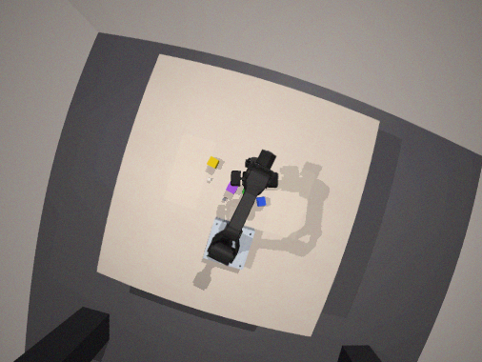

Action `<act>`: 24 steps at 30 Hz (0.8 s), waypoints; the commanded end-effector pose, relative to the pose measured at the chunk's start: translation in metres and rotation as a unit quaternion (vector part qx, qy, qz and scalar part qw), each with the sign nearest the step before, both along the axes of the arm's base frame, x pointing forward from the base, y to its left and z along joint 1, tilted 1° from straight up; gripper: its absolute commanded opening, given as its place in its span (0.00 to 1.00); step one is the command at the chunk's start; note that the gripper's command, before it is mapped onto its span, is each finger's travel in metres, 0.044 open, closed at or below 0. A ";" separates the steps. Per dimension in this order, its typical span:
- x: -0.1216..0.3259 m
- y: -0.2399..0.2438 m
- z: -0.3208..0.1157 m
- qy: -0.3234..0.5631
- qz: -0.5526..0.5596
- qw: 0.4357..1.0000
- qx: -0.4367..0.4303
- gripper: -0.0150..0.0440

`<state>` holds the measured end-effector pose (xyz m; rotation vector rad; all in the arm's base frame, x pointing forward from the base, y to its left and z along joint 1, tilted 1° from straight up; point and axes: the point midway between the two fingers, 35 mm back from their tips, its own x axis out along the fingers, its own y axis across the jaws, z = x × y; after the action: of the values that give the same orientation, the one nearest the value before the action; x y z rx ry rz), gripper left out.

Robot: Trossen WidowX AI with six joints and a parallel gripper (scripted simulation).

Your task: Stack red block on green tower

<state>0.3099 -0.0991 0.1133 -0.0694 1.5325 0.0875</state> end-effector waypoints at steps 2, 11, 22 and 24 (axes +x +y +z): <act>-0.017 0.005 -0.001 0.001 -0.002 1.000 -0.003 0.25; -0.050 0.018 -0.007 0.002 -0.002 1.000 -0.002 0.25; -0.061 0.022 -0.032 0.002 -0.002 1.000 -0.002 0.25; -0.061 0.022 -0.041 0.002 -0.002 1.000 -0.002 0.25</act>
<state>0.2507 -0.0767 0.0853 -0.0712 1.5263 0.0858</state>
